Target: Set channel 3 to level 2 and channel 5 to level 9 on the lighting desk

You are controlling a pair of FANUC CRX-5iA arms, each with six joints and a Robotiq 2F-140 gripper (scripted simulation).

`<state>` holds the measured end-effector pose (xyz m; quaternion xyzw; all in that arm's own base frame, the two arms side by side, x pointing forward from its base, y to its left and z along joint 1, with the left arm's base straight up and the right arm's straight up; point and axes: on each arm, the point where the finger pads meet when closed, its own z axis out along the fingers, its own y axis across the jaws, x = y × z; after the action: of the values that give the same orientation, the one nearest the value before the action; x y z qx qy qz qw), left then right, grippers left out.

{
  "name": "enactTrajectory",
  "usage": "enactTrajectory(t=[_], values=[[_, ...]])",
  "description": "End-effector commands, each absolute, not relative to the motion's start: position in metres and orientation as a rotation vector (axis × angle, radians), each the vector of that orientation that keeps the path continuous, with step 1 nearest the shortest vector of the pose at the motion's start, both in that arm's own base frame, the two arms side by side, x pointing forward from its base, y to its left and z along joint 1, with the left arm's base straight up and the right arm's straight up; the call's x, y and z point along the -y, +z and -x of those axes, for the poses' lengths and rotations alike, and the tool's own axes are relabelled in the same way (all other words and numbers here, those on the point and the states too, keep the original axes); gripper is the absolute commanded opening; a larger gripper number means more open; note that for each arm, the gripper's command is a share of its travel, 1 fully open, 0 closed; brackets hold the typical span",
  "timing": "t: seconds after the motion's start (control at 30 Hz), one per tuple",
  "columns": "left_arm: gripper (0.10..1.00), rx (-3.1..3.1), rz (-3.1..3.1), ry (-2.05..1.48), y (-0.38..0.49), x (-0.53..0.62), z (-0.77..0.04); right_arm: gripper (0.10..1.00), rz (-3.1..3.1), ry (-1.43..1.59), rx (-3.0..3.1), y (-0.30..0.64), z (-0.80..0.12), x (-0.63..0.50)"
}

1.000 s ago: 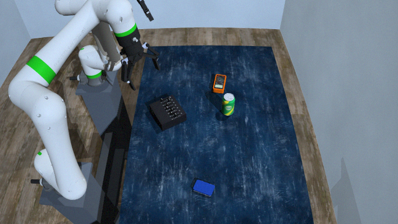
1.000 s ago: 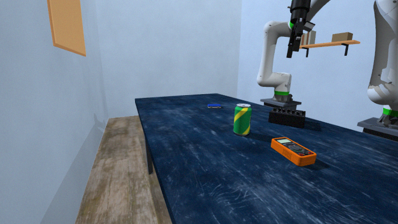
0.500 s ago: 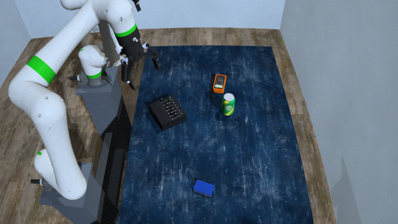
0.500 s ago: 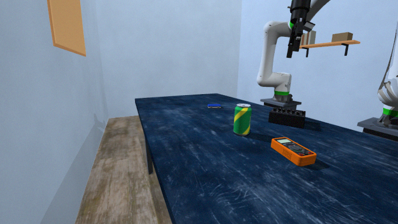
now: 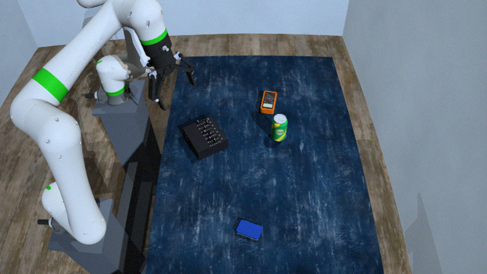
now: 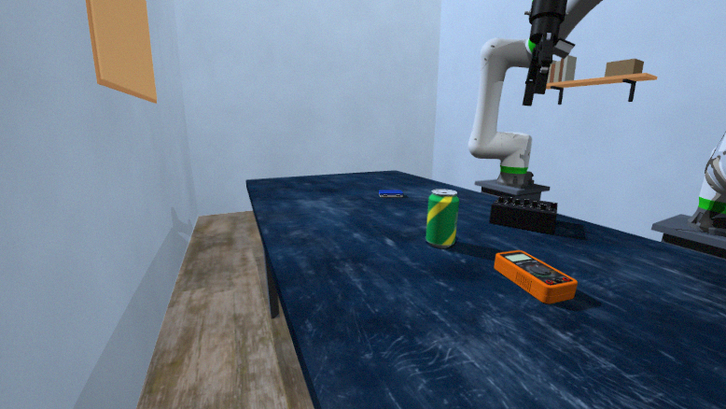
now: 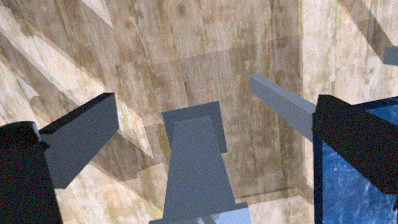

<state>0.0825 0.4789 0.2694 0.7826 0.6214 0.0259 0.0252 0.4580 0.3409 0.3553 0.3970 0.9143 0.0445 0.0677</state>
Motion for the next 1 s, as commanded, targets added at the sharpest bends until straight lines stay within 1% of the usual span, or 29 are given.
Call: enactTrajectory(t=[0.0,0.4,0.83,0.97], values=[[1.0,-2.026,-2.36,0.048,0.271,-0.489,-0.057,1.0,-1.196,0.136,-2.753,0.356,-0.458,-0.341],[1.0,-2.165,-2.271,0.007,0.272,-0.498,-0.021,1.0,-1.196,0.136,-2.753,0.356,-0.458,-0.341],[1.0,-2.188,-2.255,0.0,0.272,-0.5,-0.015,1.0,-1.2,0.136,-2.752,0.356,-0.458,-0.341],[1.0,-2.188,-2.255,0.0,0.272,-0.5,-0.015,1.0,-1.46,0.117,-2.666,0.322,-0.475,-0.359]])
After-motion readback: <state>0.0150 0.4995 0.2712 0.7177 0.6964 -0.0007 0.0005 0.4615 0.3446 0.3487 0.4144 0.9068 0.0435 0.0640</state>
